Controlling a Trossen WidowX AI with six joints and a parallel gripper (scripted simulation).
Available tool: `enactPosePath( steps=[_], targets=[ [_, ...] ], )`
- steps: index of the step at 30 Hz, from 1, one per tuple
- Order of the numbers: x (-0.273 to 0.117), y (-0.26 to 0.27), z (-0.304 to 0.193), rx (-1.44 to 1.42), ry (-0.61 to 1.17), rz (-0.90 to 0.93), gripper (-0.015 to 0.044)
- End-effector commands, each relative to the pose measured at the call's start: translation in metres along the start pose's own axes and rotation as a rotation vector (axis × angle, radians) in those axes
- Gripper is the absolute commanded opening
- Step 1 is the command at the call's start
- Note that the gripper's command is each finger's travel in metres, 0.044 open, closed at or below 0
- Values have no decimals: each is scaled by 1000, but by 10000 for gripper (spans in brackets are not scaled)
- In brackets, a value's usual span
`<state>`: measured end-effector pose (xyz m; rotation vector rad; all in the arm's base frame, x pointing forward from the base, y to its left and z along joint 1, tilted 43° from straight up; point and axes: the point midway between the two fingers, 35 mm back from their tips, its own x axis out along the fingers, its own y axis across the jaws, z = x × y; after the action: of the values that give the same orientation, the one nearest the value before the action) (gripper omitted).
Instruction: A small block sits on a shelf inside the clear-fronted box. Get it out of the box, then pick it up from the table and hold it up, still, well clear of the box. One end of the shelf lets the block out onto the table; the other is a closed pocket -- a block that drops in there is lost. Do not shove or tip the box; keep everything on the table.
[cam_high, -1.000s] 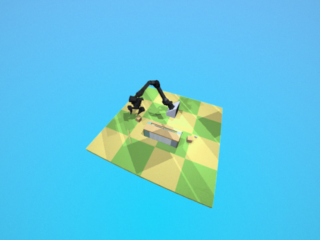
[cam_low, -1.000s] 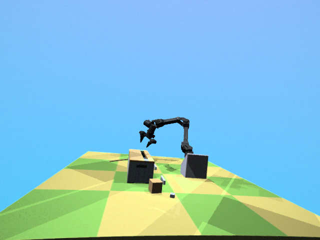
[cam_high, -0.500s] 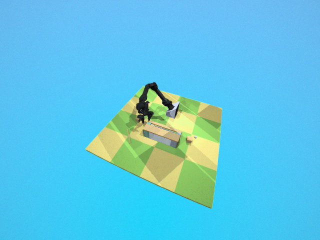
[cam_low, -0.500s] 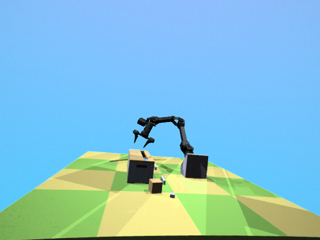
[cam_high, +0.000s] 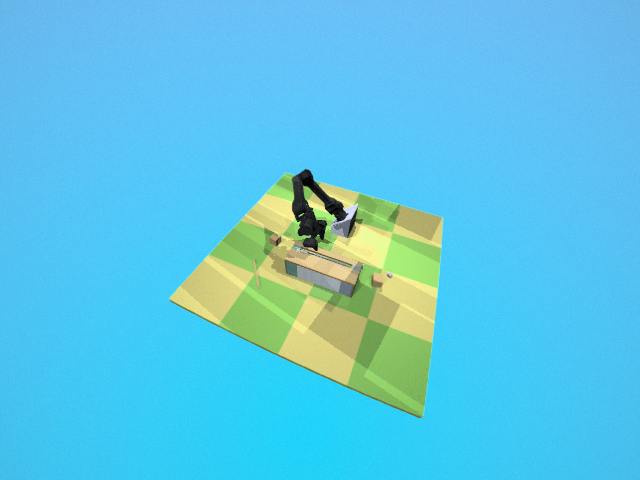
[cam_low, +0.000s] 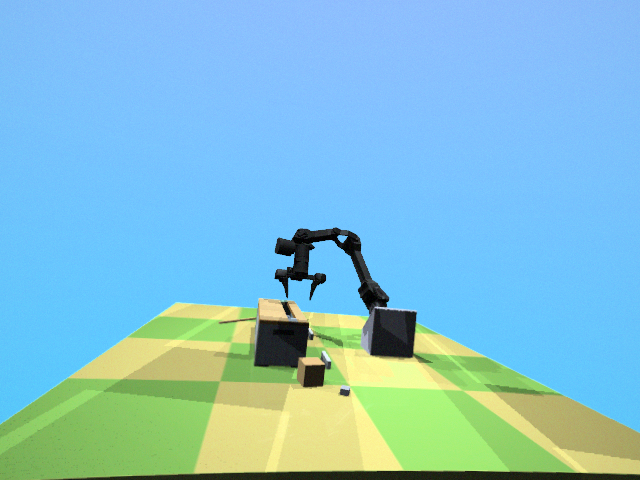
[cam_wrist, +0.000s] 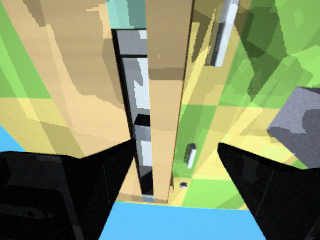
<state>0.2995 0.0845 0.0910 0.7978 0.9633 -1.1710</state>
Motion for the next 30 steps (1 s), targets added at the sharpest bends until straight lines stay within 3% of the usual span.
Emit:
enactPosePath(
  steps=[1,30],
  targets=[
    [1,-2,-1,4,3,-10,400],
    [44,-2,15,5,2,-9,400]
  ],
)
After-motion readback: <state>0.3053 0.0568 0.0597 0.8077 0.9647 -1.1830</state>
